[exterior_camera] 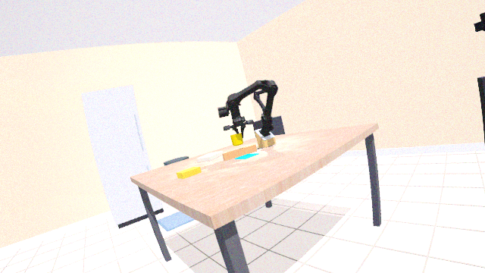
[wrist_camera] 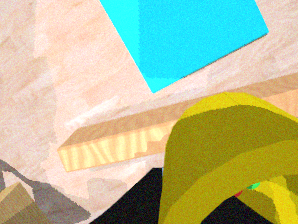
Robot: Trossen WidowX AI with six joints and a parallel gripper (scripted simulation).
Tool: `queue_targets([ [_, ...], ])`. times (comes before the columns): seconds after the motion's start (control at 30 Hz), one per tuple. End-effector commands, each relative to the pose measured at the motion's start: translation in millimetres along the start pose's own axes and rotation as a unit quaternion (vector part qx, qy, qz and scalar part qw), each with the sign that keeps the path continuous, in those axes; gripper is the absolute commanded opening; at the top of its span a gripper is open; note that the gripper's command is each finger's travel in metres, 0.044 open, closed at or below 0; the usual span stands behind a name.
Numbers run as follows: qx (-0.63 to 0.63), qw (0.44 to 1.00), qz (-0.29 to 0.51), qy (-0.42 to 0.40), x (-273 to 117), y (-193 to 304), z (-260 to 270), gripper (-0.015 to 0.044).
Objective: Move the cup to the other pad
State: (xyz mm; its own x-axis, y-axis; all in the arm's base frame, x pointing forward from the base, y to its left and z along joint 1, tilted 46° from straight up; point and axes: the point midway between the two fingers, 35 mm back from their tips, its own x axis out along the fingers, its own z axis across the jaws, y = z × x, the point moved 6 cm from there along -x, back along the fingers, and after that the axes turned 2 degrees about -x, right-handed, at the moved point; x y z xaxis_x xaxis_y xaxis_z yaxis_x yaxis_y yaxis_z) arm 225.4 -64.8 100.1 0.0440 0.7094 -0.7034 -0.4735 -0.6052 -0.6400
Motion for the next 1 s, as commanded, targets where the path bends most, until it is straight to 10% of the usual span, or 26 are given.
queue_targets([
  [0.0, 0.001, 1.0, -0.002, 0.003, -2, -10, 2, 0.0],
  [0.97, 0.001, 1.0, -0.004, 0.002, -6, -83, 22, 0.0],
])
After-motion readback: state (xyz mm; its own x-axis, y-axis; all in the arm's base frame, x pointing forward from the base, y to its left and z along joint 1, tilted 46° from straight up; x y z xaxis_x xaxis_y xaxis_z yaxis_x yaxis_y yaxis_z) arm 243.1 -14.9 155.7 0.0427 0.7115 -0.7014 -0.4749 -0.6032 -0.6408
